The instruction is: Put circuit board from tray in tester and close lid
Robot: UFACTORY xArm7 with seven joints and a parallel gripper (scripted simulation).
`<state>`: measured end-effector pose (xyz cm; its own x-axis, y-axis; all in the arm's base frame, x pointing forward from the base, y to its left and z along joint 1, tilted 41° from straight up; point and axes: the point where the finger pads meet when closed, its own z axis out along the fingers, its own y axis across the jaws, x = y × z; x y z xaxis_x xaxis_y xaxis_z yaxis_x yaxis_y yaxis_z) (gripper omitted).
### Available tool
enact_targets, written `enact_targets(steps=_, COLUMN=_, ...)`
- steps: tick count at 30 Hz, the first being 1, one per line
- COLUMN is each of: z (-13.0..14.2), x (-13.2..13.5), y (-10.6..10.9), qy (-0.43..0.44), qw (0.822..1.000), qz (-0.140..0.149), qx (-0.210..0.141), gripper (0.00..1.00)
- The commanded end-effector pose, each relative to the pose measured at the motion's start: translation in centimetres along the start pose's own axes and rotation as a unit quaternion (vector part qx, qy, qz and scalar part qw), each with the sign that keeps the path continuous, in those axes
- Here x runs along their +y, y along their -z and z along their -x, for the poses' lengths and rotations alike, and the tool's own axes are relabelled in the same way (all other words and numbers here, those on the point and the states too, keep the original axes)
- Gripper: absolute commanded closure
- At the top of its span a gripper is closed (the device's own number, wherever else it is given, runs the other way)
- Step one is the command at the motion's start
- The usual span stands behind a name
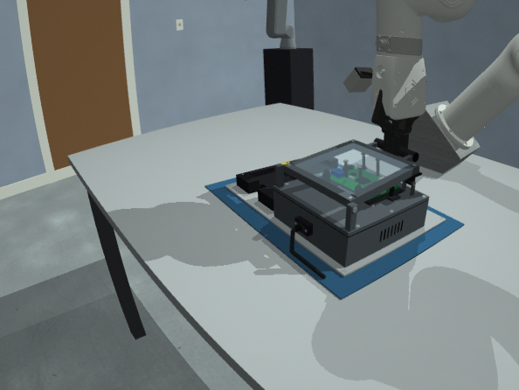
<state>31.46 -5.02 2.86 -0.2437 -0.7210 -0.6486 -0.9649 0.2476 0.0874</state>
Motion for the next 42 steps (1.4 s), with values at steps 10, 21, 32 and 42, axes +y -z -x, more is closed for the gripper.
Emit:
enact_targets(steps=10, z=-0.1, x=0.0, y=-0.8, qy=0.0, qw=1.0, qz=-0.002, qx=0.001, gripper=1.0)
enact_targets(steps=21, z=-0.1, x=0.0, y=-1.3, qy=0.0, qw=1.0, qz=-0.002, qx=0.001, gripper=1.0)
enact_targets(steps=32, z=-0.1, x=0.0, y=-1.8, qy=0.0, qw=1.0, qz=-0.002, qx=0.001, gripper=1.0)
enact_targets(steps=42, z=-0.1, x=0.0, y=-1.9, qy=0.0, qw=1.0, qz=-0.002, qx=0.001, gripper=1.0)
